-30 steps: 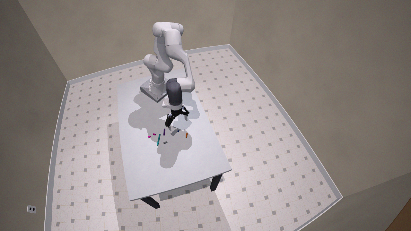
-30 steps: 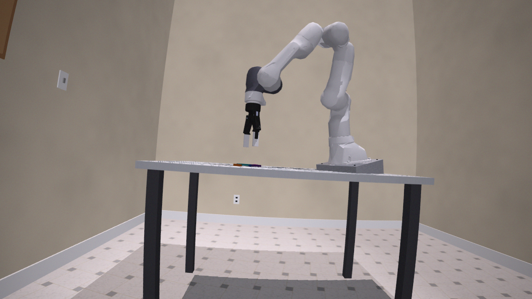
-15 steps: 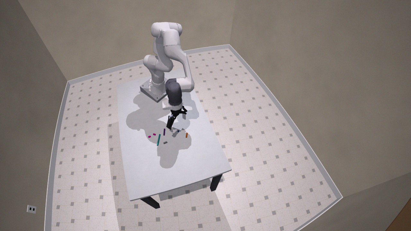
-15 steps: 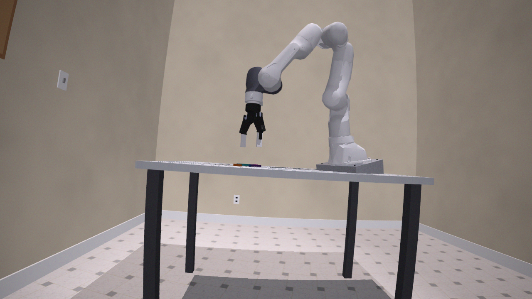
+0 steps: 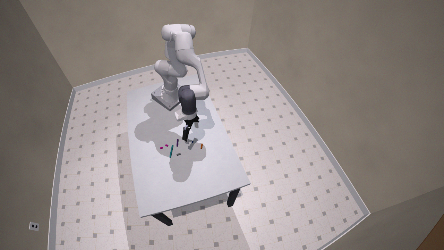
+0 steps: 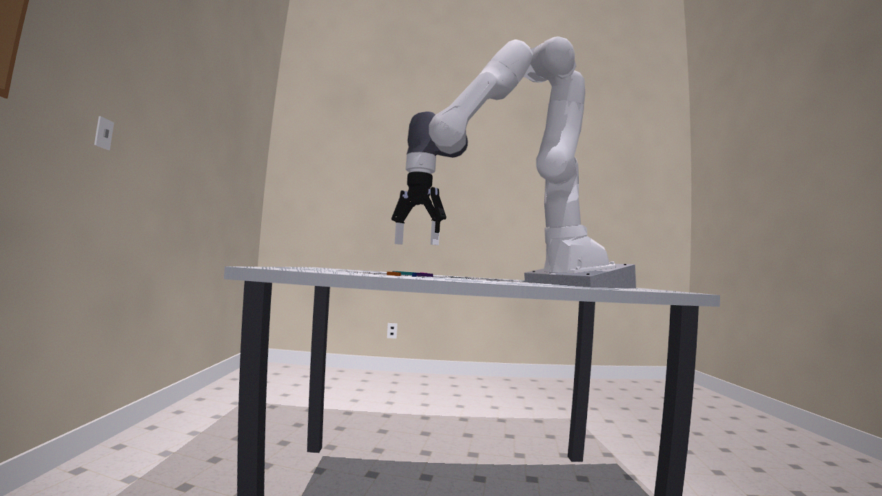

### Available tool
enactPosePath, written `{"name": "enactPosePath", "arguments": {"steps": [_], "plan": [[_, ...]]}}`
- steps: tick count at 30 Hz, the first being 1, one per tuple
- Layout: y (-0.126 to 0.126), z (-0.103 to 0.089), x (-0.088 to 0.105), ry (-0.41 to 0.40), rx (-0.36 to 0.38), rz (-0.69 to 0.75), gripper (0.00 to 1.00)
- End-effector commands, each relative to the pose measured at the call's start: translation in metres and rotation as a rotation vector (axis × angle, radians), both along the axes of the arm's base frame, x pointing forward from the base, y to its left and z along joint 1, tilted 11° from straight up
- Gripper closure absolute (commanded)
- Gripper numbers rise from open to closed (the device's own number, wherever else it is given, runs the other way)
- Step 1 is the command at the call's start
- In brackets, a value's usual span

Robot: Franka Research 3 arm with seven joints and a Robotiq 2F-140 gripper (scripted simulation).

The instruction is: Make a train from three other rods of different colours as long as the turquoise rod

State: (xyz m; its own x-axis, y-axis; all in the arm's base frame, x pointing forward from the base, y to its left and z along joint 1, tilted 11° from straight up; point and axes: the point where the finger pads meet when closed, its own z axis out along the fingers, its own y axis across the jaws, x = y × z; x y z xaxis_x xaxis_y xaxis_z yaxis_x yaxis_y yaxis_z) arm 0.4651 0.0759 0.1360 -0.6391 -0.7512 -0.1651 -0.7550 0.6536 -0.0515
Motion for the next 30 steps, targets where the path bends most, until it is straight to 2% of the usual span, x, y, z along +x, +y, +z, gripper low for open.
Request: {"name": "enactPosePath", "arguments": {"steps": [1, 5, 6, 30], "plan": [[-0.0008, -0.0011, -0.0002, -0.019, -0.009, 0.149, 0.0], [-0.0009, -0.0014, -0.0003, -0.021, -0.013, 0.173, 0.0], [-0.0009, -0.0014, -0.0003, -0.021, -0.013, 0.173, 0.85], [-0.0009, -0.0014, -0.0003, -0.021, -0.013, 0.173, 0.85]]}}
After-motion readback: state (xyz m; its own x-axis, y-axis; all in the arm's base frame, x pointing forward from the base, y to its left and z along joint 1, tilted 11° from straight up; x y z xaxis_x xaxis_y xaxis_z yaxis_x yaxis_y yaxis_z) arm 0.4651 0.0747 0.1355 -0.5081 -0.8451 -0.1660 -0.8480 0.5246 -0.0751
